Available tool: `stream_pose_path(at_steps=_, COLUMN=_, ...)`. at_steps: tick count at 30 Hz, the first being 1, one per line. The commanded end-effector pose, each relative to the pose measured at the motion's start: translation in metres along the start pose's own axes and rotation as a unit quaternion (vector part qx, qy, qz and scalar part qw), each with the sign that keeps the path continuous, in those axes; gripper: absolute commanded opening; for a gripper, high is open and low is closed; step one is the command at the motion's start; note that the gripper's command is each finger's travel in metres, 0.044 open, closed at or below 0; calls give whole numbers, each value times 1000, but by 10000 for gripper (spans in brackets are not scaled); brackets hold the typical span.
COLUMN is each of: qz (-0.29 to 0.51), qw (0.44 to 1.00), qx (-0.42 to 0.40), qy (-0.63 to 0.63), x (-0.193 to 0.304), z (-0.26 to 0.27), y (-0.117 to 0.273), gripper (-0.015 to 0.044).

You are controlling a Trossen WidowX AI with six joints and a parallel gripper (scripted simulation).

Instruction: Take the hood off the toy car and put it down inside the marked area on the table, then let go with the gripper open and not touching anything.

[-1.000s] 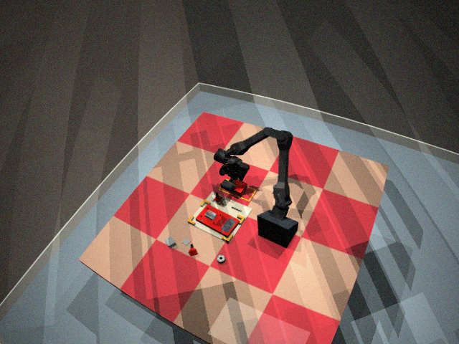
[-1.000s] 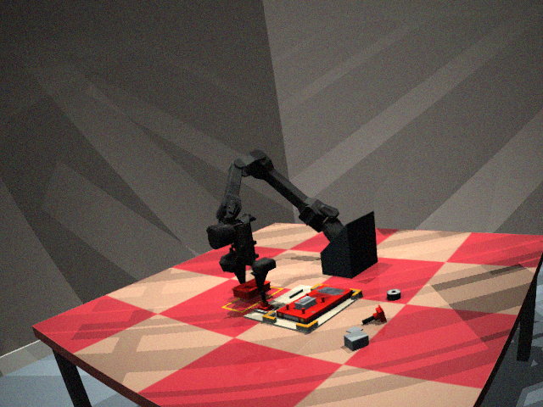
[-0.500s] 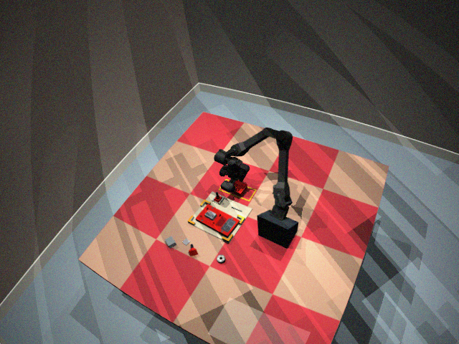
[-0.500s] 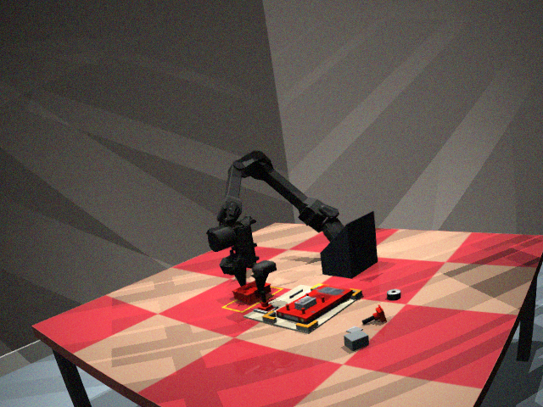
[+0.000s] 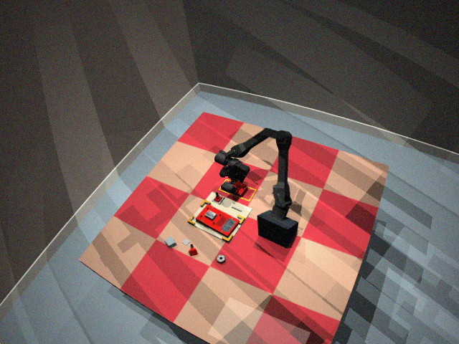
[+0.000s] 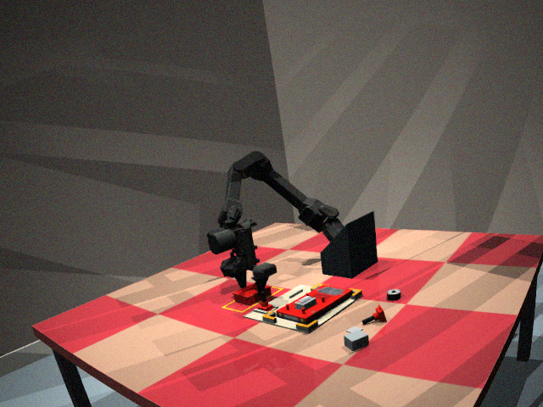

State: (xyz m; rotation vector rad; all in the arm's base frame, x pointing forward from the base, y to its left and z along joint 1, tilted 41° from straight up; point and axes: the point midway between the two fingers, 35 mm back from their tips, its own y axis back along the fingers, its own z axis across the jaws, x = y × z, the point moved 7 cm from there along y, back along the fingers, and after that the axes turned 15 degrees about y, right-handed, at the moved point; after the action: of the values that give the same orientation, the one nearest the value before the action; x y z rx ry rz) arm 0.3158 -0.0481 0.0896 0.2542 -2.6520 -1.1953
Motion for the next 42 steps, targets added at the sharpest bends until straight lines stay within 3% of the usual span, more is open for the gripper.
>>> stream_pose_path(at_steps=1, qz=1, qw=1000, qx=2, qy=3, x=0, z=0, y=-2, gripper=0)
stream_pose_path(at_steps=4, qz=1, qw=1000, qx=2, qy=3, x=0, z=0, y=-4, gripper=0)
stream_pose_path(at_steps=21, qz=0, qw=1000, qx=0, qy=0, x=0, z=0, y=0, gripper=440)
stream_pose_path(at_steps=30, qz=-1, qw=1000, qx=3, qy=0, x=0, z=2, y=67, gripper=440)
stream_pose_path(at_steps=42, qz=-1, qw=1000, qx=3, qy=0, x=0, z=2, y=69, gripper=440)
